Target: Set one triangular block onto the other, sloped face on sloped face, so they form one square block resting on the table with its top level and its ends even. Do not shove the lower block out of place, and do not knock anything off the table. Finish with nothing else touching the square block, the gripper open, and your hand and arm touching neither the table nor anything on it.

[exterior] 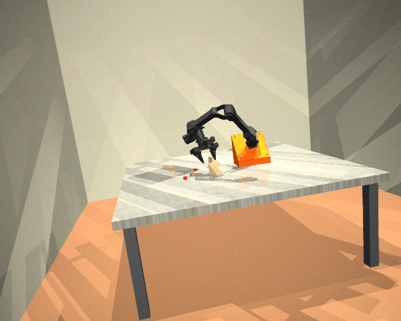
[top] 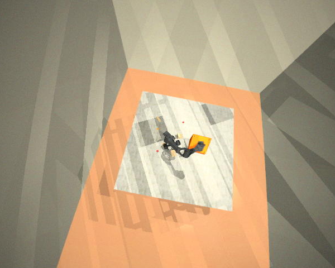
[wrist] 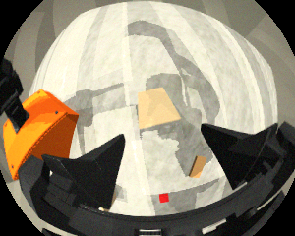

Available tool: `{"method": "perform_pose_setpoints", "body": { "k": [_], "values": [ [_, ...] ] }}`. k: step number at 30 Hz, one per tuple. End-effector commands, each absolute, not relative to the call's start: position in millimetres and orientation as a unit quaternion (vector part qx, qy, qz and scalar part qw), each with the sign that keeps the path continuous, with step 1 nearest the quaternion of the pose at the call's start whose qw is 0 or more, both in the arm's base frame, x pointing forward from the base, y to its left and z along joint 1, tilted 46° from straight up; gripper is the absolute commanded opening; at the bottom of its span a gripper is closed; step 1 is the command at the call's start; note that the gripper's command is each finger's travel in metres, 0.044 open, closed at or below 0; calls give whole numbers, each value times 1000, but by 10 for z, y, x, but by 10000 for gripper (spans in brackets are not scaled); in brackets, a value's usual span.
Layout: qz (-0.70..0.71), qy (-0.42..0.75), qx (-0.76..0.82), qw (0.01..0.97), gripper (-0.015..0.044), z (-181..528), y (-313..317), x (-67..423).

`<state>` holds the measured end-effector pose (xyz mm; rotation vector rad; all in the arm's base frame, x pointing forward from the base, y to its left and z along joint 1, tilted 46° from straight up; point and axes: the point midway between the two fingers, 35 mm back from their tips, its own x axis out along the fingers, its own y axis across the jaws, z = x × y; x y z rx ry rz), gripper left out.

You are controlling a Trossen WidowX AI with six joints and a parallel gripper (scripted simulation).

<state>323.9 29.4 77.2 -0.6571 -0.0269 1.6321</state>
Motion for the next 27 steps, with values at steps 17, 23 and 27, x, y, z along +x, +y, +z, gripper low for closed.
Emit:
{"method": "perform_pose_setpoints", "body": {
  "k": [17, 23, 27],
  "values": [
    [720, -25, -297, 626, 440, 658, 592, 3233],
    [722, -29, -300, 623, 440, 624, 683, 3225],
    [724, -33, -302, 620, 440, 601, 744, 3217]
  ]
}}
